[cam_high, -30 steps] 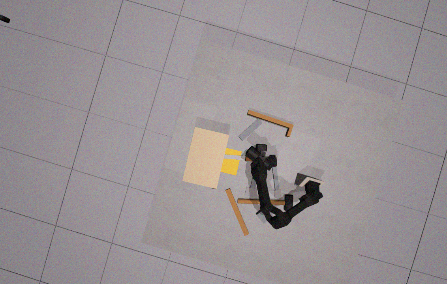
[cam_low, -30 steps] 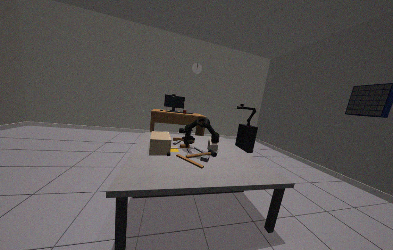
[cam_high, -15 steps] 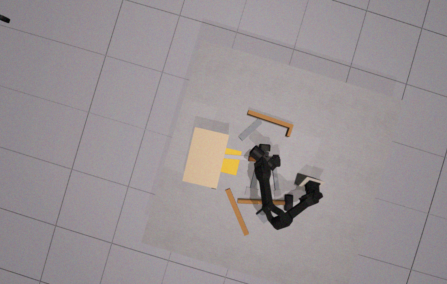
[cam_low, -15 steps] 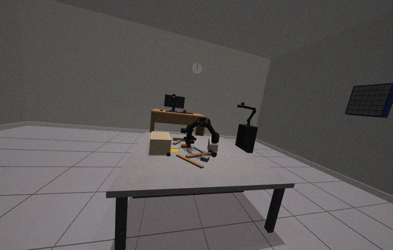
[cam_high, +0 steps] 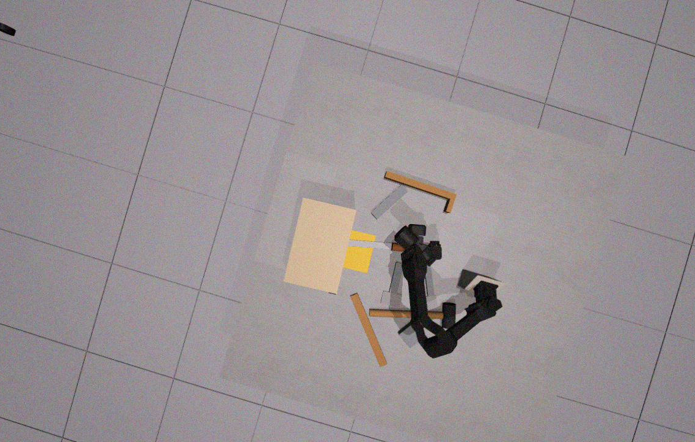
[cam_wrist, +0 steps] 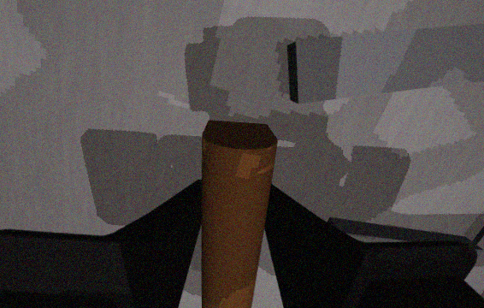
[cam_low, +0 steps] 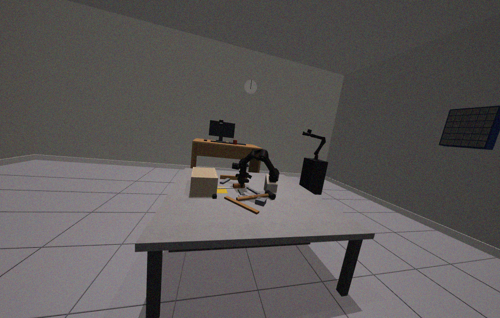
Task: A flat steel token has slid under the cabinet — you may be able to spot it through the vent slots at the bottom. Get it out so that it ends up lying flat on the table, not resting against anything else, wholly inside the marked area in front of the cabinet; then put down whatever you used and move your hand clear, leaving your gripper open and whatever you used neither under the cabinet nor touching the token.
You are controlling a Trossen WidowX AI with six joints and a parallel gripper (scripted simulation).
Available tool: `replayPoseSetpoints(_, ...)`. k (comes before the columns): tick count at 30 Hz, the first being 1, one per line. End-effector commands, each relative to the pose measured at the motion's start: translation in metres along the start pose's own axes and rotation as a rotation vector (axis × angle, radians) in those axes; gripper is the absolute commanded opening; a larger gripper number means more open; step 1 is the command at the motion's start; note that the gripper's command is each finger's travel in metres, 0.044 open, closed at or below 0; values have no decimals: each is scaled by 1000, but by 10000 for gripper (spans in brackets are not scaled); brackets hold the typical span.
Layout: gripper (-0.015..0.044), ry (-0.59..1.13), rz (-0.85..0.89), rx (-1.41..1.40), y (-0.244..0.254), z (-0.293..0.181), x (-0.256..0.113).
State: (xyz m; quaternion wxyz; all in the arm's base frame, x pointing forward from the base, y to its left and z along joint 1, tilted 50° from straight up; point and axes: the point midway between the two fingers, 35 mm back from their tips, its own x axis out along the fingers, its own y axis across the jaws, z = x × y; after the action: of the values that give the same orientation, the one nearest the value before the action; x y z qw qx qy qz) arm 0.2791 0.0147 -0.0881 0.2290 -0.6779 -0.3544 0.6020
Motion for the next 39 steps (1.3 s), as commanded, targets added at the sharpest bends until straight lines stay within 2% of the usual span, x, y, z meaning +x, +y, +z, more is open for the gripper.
replayPoseSetpoints(1,0,-6,-2,3,-1,11,1)
replayPoseSetpoints(28,0,-7,-2,4,3,52,1)
replayPoseSetpoints(39,0,-4,3,-18,9,47,-1)
